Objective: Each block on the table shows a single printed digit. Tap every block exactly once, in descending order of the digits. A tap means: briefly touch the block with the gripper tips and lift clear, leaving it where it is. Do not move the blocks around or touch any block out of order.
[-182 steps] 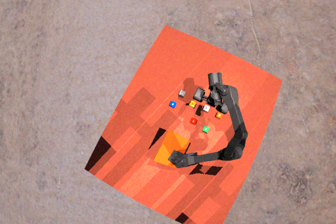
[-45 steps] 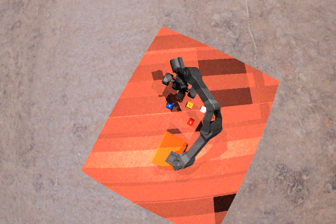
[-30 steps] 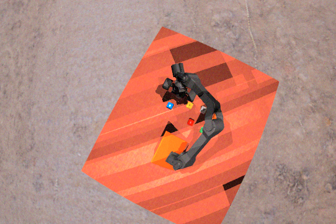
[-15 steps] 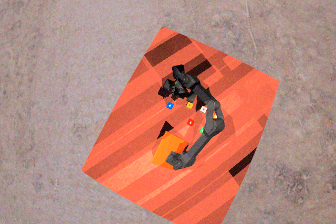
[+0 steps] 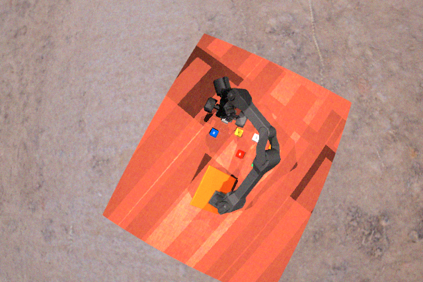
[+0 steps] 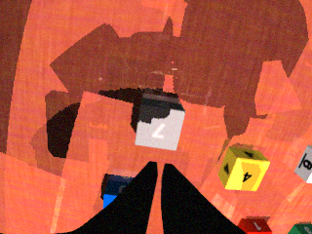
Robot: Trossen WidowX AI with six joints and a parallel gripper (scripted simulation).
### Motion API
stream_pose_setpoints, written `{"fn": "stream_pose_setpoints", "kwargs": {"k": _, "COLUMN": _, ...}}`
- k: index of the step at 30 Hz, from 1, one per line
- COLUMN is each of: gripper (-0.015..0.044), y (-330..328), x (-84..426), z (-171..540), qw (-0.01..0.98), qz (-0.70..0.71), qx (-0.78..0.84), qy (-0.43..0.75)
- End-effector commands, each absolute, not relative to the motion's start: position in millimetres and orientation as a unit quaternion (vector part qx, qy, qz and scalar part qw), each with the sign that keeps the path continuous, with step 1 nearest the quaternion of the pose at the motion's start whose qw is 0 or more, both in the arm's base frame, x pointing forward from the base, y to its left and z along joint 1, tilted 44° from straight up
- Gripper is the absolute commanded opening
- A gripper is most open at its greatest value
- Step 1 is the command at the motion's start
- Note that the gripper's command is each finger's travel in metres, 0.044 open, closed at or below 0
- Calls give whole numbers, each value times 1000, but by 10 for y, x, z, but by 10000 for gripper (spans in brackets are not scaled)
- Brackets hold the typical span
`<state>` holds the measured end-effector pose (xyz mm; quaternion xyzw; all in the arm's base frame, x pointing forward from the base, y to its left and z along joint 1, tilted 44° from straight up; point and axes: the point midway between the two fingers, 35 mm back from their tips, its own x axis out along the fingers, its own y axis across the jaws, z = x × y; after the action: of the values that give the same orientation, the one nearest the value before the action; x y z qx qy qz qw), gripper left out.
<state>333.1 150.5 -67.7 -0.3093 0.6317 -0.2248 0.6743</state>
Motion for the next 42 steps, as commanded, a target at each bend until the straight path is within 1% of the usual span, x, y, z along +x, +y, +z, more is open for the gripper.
{"fn": "stream_pose_setpoints", "kwargs": {"k": 1, "gripper": 20, "y": 1901, "x": 3286, "z": -292, "qw": 684, "qz": -218, "qx": -304, "qy": 626}}
{"fn": "stream_pose_setpoints", "kwargs": {"k": 3, "gripper": 20, "y": 1969, "x": 3261, "z": -210, "qw": 684, "qz": -218, "qx": -304, "qy": 626}}
{"fn": "stream_pose_setpoints", "kwargs": {"k": 9, "gripper": 20, "y": 1905, "x": 3283, "z": -133, "qw": 684, "qz": -218, "qx": -304, "qy": 626}}
{"fn": "stream_pose_setpoints", "kwargs": {"k": 14, "gripper": 20, "y": 1375, "x": 3360, "z": 418, "qw": 684, "qz": -216, "qx": -304, "qy": 626}}
{"fn": "stream_pose_setpoints", "kwargs": {"k": 20, "gripper": 20, "y": 752, "x": 3265, "z": 934, "qw": 683, "qz": -220, "qx": -307, "qy": 625}}
{"fn": "stream_pose_setpoints", "kwargs": {"k": 25, "gripper": 20, "y": 716, "x": 3266, "z": 927, "qw": 683, "qz": -221, "qx": -307, "qy": 625}}
{"fn": "stream_pose_setpoints", "kwargs": {"k": 31, "gripper": 20, "y": 194, "x": 3358, "z": 390, "qw": 683, "qz": -221, "qx": -308, "qy": 625}}
{"fn": "stream_pose_setpoints", "kwargs": {"k": 42, "gripper": 20, "y": 116, "x": 3371, "z": 309, "qw": 683, "qz": -222, "qx": -308, "qy": 624}}
